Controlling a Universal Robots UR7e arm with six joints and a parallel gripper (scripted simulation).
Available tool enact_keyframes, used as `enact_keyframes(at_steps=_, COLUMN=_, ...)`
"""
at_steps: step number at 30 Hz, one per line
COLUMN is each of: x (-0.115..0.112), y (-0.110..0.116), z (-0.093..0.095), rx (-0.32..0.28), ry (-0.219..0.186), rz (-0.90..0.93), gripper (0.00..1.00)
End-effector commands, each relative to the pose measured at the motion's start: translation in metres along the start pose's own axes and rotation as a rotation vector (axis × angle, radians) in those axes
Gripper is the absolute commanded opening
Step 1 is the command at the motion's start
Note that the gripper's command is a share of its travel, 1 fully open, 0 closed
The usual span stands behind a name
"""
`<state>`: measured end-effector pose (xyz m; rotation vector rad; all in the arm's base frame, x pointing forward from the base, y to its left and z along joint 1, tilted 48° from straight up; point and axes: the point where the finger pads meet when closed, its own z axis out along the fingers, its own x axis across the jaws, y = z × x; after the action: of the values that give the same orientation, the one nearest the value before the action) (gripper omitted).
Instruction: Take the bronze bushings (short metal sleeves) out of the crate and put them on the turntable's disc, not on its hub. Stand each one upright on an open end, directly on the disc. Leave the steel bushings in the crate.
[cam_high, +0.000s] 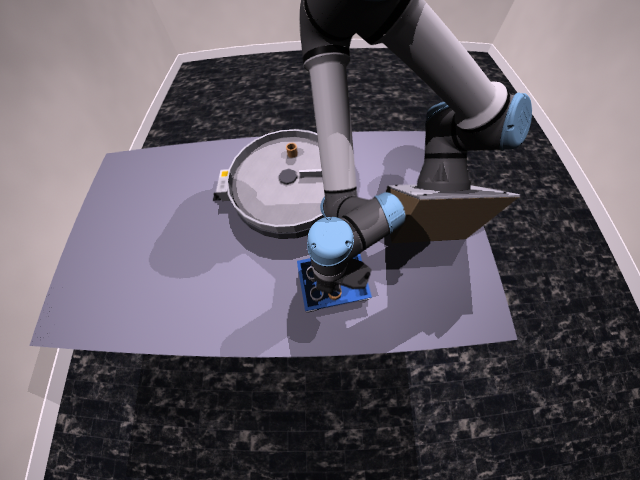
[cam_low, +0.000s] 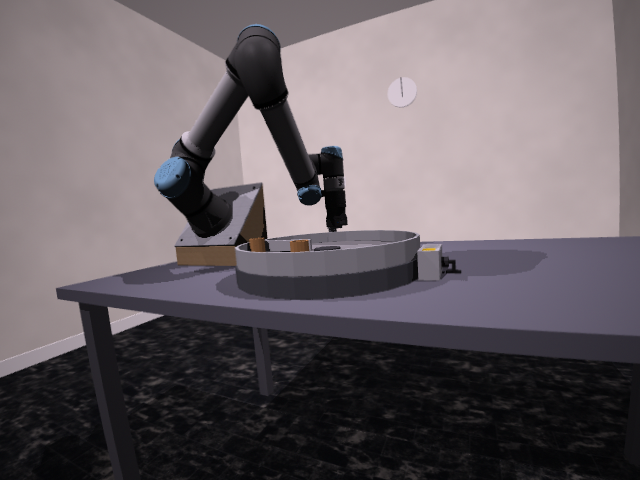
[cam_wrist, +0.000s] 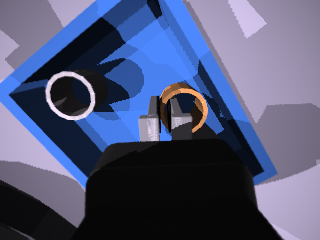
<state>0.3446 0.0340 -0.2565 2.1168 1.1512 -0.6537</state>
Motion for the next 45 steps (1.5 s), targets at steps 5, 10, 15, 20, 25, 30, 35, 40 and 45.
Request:
enact_keyframes(at_steps=5, x=-0.001, y=-0.002, z=0.001, rx=0.002, ry=-0.003, rz=-0.003, gripper=0.0)
enact_keyframes(at_steps=10, x=-0.001, y=-0.002, z=0.001, rx=0.002, ry=-0.003, rz=-0.003, gripper=0.0)
enact_keyframes(at_steps=15, x=-0.001, y=-0.002, z=0.001, rx=0.002, ry=-0.003, rz=-0.003, gripper=0.0)
enact_keyframes(at_steps=20, x=-0.001, y=-0.002, z=0.001, rx=0.002, ry=-0.003, rz=-0.003, gripper=0.0)
enact_keyframes(at_steps=25, x=-0.001, y=-0.001, z=-0.004, rx=-0.001, ry=0.0, rz=-0.002, gripper=0.0)
enact_keyframes(at_steps=30, x=0.0, y=0.0, z=-0.013, rx=-0.002, ry=0.002, rz=0.0, gripper=0.0)
enact_keyframes(at_steps=35, x=0.001, y=0.001, z=-0.026, rx=-0.002, ry=0.003, rz=0.001, gripper=0.0)
enact_keyframes(at_steps=40, x=0.001, y=0.001, z=-0.049, rx=-0.002, ry=0.003, rz=0.001, gripper=0.0)
enact_keyframes(at_steps=45, x=0.001, y=0.001, z=-0.073, rx=-0.002, ry=0.003, rz=0.001, gripper=0.0)
